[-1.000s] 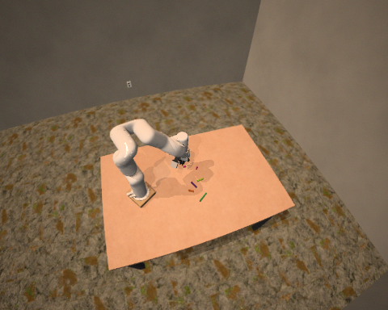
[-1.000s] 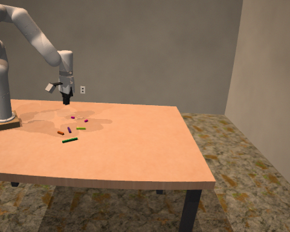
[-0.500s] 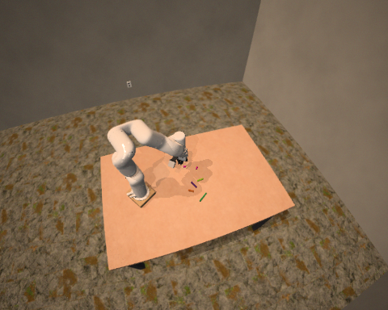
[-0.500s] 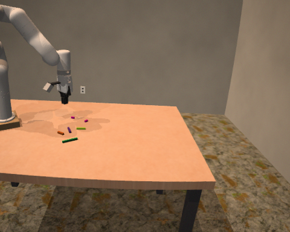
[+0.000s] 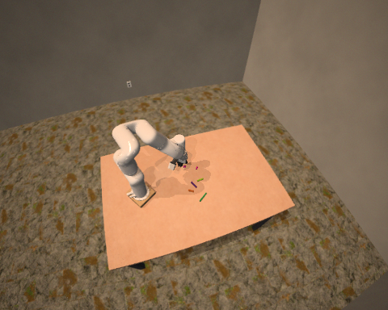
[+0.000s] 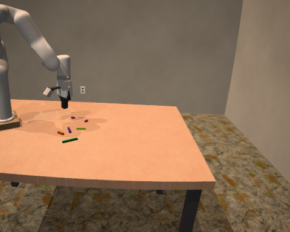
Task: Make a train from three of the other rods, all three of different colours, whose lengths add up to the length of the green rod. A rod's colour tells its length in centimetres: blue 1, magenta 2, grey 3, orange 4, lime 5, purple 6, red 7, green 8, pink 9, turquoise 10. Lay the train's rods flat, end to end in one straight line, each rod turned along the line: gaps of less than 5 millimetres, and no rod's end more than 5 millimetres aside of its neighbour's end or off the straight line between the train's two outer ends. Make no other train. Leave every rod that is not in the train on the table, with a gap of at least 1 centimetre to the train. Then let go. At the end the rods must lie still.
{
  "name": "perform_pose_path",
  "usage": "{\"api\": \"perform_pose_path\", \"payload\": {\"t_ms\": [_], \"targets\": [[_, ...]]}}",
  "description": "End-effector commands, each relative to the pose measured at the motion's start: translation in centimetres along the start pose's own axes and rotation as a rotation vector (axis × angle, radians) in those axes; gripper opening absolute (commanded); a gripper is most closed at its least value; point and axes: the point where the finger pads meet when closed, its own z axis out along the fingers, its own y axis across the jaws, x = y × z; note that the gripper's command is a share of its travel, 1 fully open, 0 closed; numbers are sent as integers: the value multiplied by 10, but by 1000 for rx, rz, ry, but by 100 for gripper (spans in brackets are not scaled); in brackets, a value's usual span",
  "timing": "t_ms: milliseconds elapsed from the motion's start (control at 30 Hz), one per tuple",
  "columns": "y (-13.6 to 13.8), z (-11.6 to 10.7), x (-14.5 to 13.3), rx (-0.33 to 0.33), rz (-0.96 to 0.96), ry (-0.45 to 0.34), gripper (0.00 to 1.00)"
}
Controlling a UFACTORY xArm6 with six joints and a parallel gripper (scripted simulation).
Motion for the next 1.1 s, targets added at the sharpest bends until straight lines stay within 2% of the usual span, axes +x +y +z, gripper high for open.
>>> {"api": "perform_pose_path", "payload": {"t_ms": [0,233,400,1067], "targets": [[-1,15,-3,3,0,-4,4],[-1,44,-3,3,0,-4,4],[-1,55,-3,3,0,-4,4],[0,58,-3,3,0,-4,4]]}}
